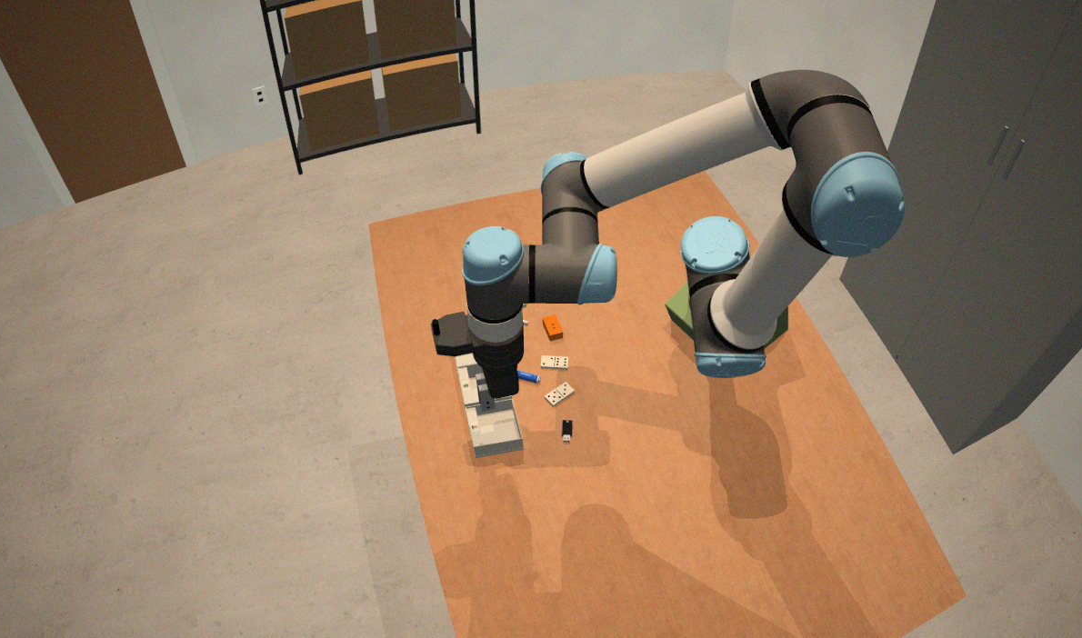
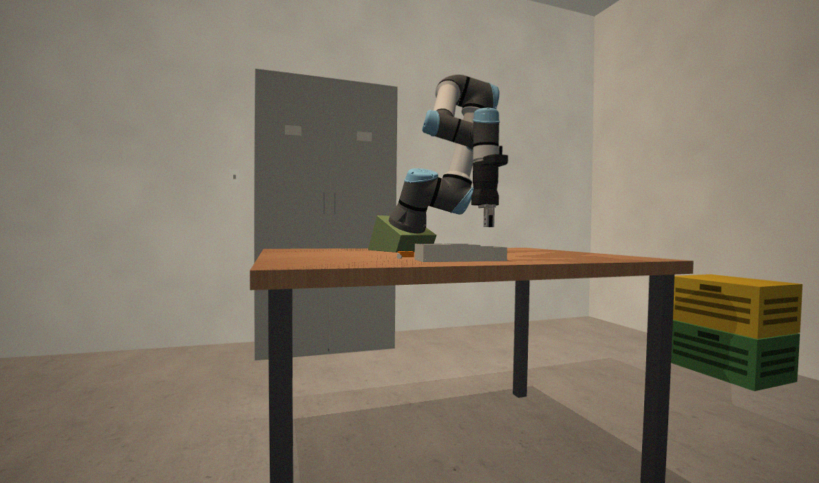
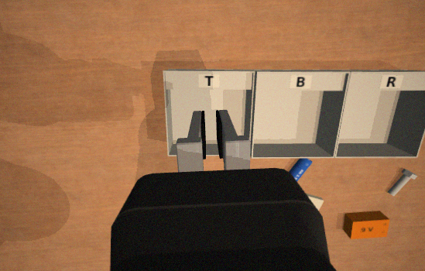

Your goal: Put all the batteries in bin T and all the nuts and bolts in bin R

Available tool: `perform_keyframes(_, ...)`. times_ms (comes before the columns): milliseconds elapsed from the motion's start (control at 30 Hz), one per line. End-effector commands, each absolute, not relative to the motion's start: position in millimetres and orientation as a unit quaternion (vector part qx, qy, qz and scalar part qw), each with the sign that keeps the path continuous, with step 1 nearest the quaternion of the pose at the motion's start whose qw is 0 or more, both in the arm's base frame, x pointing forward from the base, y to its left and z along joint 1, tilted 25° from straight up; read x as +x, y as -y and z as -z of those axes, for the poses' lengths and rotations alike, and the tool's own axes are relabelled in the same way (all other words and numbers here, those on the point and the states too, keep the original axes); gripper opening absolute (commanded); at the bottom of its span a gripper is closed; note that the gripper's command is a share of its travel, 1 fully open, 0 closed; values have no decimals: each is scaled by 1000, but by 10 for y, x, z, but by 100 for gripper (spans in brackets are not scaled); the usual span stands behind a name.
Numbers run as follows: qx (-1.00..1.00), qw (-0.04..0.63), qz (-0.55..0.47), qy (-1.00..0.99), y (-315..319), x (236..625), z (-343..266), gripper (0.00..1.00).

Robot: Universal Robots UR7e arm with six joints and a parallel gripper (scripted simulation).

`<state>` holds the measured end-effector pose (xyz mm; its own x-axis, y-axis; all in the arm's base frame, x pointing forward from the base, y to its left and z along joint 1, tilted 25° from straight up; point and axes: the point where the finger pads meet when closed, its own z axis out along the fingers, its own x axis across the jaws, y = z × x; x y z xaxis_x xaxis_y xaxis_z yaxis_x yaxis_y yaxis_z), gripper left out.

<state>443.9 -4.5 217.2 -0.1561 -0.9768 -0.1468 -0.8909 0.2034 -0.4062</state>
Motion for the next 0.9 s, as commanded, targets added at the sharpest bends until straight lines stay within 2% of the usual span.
perform_keyframes(0, -622, 192, 112, -751, 78, 4273, -2538, 31)
perform_keyframes(333, -622, 191, 112, -751, 125, 3984, -3150, 31)
perform_keyframes(867, -622, 191, 109, -751, 118, 3982, -3125, 31)
